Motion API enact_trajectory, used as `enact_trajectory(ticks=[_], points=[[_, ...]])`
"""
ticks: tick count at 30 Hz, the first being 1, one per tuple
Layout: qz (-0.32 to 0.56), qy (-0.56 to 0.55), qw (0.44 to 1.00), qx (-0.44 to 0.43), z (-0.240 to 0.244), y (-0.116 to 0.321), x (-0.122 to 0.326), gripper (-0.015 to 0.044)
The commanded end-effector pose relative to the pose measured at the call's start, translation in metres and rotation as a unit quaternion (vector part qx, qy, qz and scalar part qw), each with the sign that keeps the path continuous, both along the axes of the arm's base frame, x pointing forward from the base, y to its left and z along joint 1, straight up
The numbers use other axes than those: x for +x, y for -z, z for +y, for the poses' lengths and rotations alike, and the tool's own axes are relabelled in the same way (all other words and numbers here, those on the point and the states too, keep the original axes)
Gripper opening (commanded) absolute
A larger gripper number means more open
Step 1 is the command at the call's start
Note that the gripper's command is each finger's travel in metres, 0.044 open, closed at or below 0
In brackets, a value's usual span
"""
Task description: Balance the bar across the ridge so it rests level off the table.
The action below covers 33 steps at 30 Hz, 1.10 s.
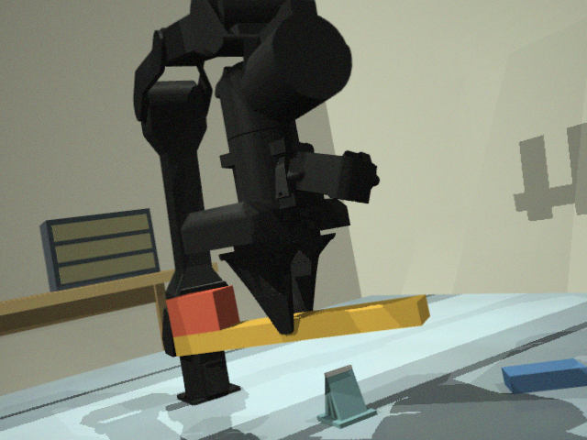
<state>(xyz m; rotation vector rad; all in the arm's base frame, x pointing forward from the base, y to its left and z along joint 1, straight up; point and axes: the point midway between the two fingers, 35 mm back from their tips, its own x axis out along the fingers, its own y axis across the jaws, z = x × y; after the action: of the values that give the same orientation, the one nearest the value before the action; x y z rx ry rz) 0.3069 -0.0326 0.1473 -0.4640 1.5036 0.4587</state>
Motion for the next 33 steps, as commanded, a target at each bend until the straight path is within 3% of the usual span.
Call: enact_trajectory(ticks=[1,17,33], points=[[-0.006,-0.068,0.998,-0.004,0.005,-0.003,-0.001,0.0],[-0.005,-0.377,0.926,-0.009,0.032,-0.002,-0.01,0.0],[-0.005,-0.648,0.762,-0.014,0.06,-0.001,-0.026,0.0]])
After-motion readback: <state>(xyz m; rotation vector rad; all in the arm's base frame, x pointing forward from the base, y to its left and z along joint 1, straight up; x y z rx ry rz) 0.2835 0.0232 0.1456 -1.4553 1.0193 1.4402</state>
